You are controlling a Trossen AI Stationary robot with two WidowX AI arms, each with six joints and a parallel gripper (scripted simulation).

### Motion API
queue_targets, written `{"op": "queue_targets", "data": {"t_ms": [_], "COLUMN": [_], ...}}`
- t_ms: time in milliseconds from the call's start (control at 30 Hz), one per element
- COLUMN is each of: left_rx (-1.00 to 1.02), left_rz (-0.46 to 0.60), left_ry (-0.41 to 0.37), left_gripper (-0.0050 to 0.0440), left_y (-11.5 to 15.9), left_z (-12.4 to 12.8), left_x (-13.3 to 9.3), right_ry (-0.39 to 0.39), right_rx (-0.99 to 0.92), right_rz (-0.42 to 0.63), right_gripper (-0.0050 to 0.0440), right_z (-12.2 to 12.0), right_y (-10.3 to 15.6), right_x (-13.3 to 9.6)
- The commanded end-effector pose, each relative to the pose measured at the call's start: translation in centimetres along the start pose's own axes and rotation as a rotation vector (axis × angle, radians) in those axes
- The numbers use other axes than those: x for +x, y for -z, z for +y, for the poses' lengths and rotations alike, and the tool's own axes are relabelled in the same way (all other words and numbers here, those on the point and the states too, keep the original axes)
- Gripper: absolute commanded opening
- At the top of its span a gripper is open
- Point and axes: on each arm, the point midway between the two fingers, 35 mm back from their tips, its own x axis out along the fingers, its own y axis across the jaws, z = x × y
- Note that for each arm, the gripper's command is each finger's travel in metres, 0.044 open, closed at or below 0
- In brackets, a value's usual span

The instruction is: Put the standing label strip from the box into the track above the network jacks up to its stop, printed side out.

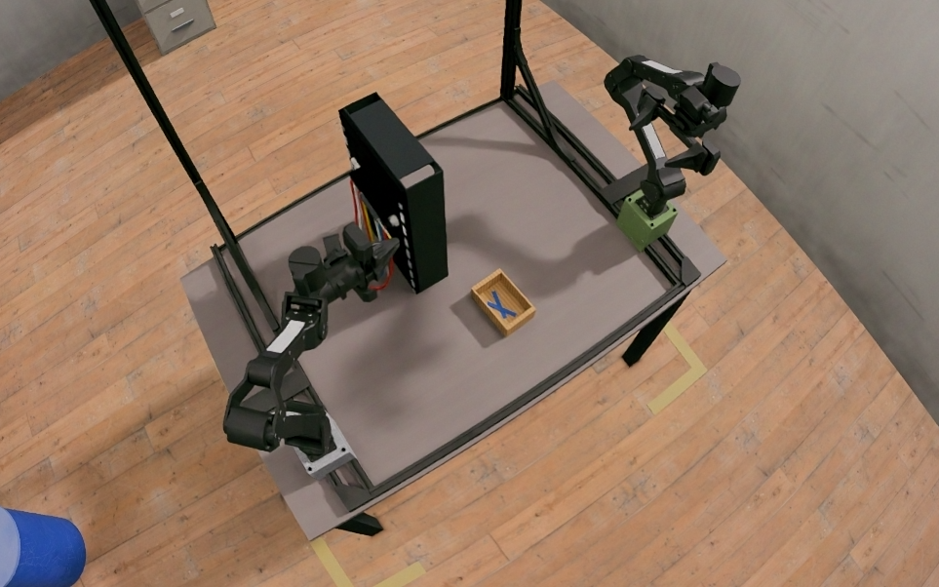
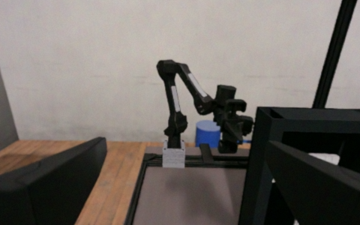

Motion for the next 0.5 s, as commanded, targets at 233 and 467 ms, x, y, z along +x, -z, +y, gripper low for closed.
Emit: {"op": "queue_targets", "data": {"t_ms": [233, 467], "left_rx": [0.005, 0.005], "left_rz": [0.0, 0.0], "left_ry": [0.002, 0.002], "left_gripper": [0.044, 0.044], "left_y": [-0.31, -0.31], "left_z": [0.01, 0.01], "left_x": [-0.01, -0.01], "right_ry": [0.031, 0.031], "right_rx": [0.03, 0.029], "right_rz": [-0.005, -0.005], "right_gripper": [-0.005, -0.005], "right_z": [-1.54, -1.54], "right_y": [-0.05, 0.04], "right_x": [-0.05, -0.06]}}
